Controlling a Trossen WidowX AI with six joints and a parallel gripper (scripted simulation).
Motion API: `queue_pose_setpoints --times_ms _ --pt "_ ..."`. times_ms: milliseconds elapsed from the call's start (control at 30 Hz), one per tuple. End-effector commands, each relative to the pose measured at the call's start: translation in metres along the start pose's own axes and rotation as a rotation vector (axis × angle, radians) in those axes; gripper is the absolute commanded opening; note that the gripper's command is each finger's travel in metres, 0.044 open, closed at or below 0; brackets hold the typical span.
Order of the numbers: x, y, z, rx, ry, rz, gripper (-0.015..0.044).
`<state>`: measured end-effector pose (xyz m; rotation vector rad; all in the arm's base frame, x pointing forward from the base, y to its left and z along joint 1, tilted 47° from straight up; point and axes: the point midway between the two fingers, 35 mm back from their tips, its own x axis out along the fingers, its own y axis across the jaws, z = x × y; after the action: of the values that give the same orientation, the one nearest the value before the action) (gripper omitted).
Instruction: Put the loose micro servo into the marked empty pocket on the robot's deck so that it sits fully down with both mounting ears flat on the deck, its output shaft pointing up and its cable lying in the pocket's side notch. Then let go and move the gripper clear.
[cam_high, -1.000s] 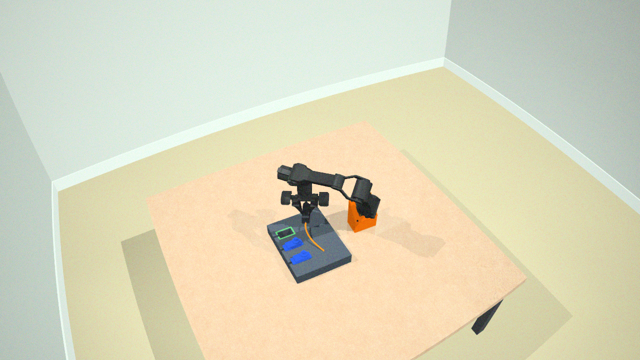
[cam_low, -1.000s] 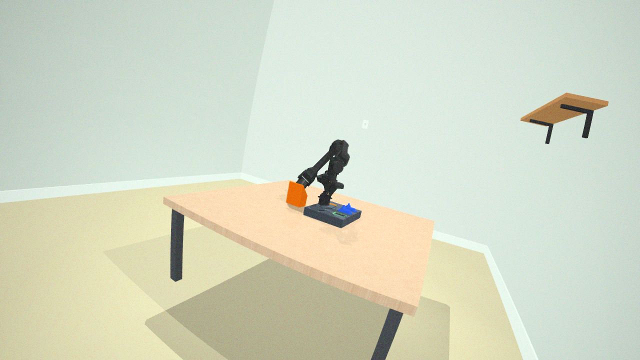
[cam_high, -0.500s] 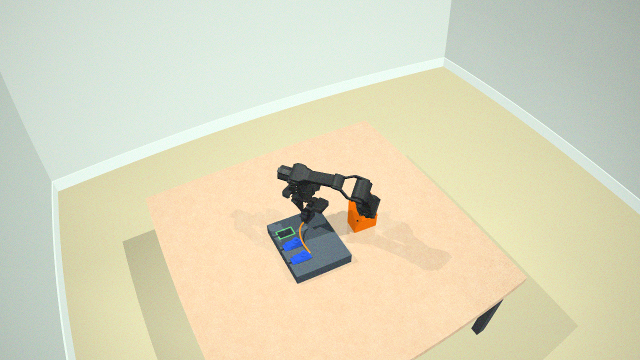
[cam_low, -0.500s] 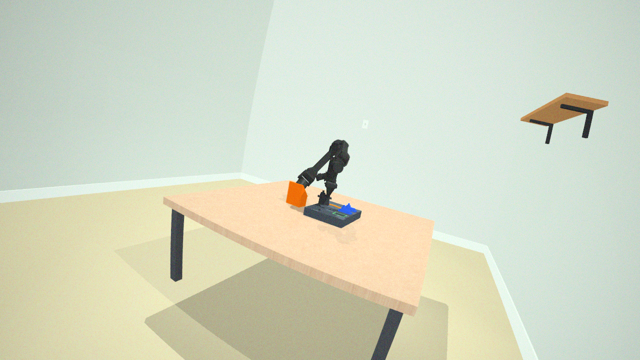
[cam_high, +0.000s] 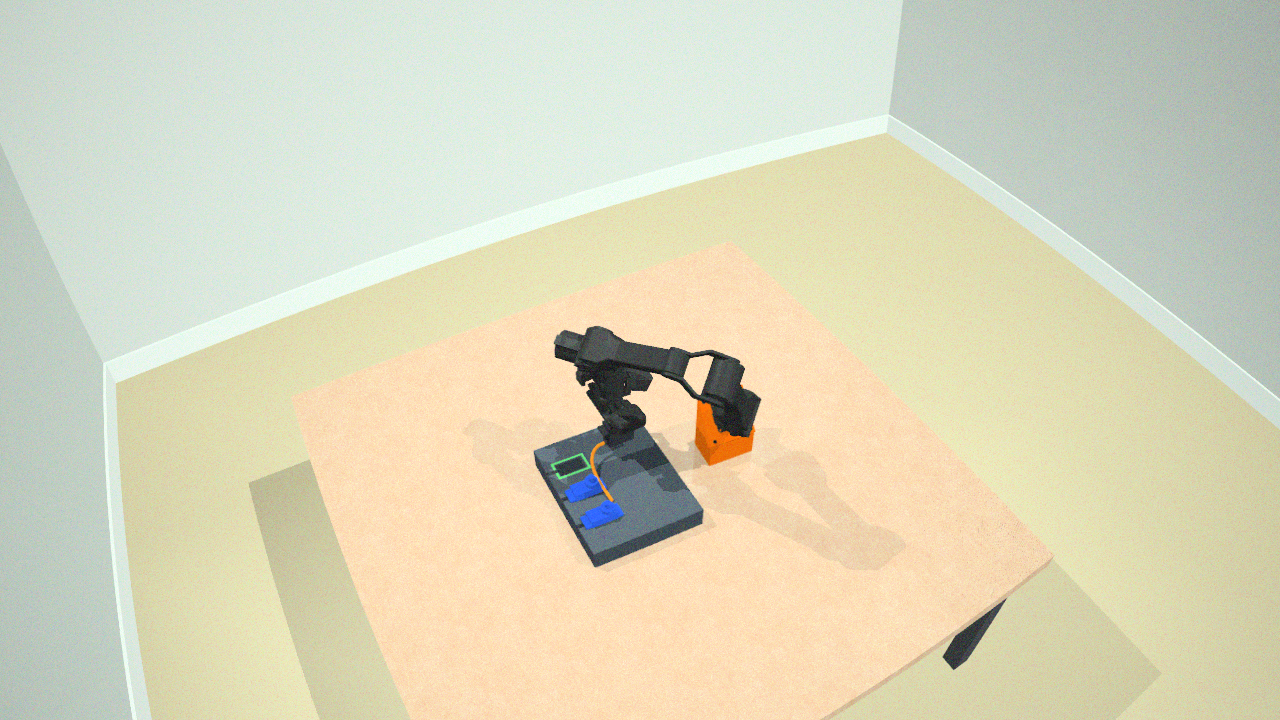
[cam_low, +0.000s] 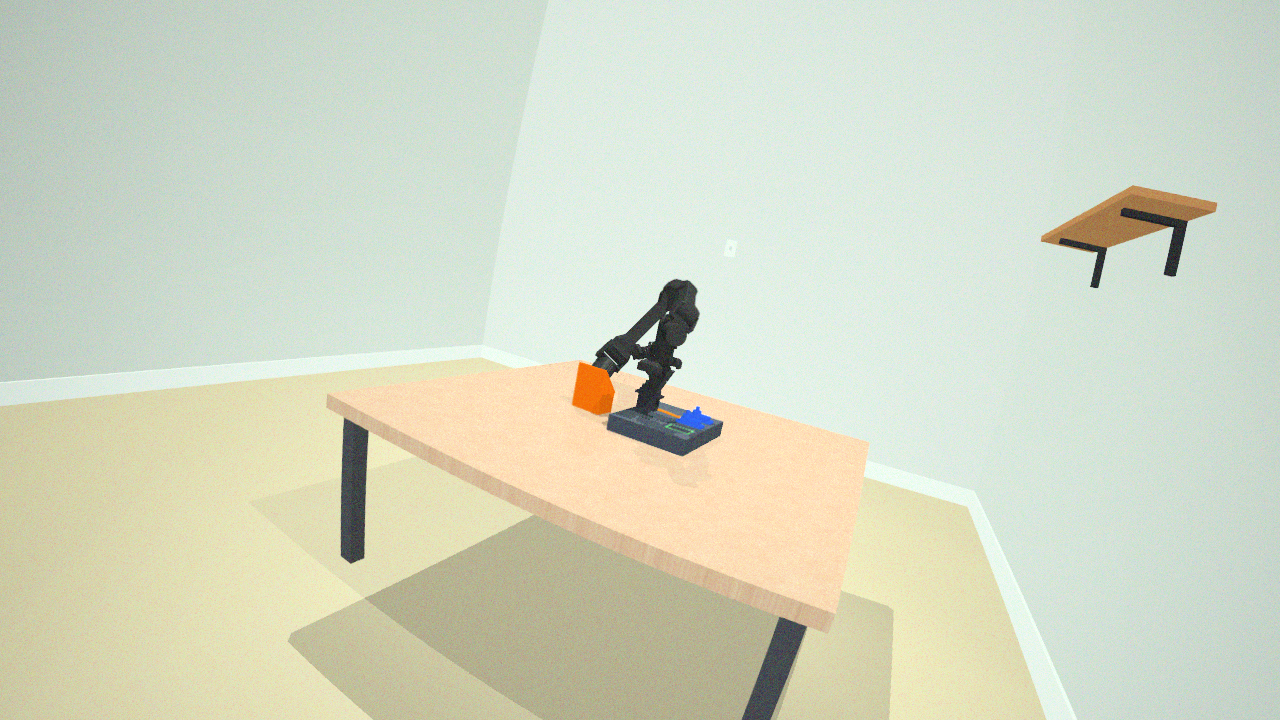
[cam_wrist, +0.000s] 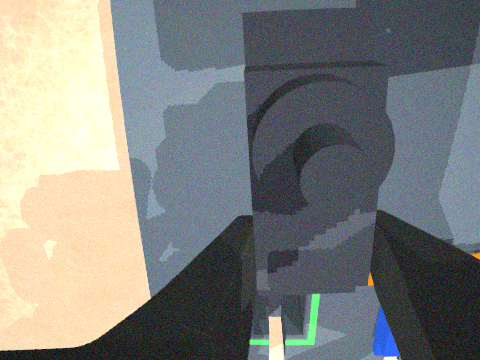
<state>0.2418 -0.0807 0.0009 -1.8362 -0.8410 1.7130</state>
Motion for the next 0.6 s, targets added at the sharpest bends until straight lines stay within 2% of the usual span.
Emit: queue_pose_setpoints --times_ms 0,200,567 --pt "-0.001 0.001 0.000 0.054 0.001 0.002 0.0000" --pt "-0.001 0.001 -0.007 0.053 0.002 0.002 0.0000" --pt "-0.001 0.003 -0.050 0.052 0.004 0.002 0.0000"
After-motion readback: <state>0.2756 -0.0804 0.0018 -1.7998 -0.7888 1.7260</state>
